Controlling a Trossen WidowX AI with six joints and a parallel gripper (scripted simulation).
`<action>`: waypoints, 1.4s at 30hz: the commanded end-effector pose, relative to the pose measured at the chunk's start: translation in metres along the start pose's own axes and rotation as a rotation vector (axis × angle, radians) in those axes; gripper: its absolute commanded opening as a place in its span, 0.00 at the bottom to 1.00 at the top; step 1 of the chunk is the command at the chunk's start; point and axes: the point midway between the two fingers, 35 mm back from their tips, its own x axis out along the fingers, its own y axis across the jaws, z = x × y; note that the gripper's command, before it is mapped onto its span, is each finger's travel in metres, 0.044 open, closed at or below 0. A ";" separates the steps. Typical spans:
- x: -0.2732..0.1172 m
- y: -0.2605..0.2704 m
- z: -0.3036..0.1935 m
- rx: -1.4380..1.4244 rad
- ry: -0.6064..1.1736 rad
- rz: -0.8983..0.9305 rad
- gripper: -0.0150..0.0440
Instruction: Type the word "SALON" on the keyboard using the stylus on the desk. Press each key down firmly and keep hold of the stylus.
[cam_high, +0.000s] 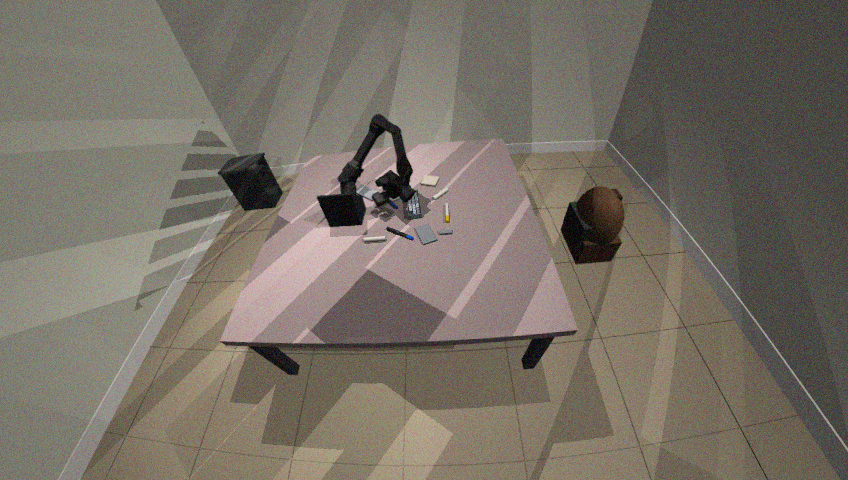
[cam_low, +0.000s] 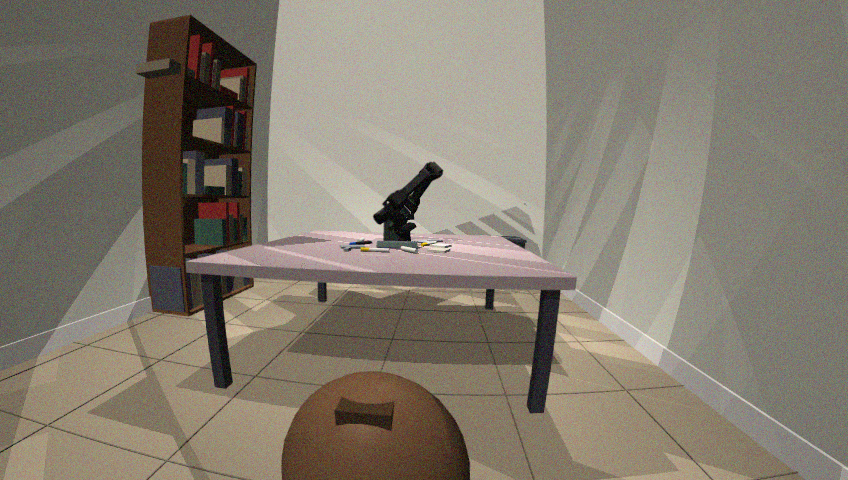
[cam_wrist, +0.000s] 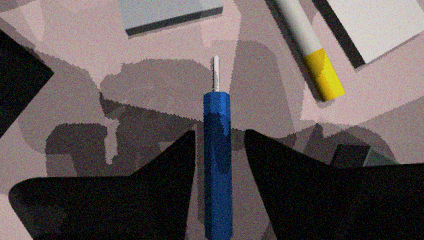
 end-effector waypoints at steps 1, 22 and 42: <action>0.004 0.001 -0.001 0.008 -0.004 -0.003 0.51; 0.009 0.000 -0.005 0.001 -0.001 0.001 0.25; -0.035 0.001 0.020 0.002 0.001 0.005 0.25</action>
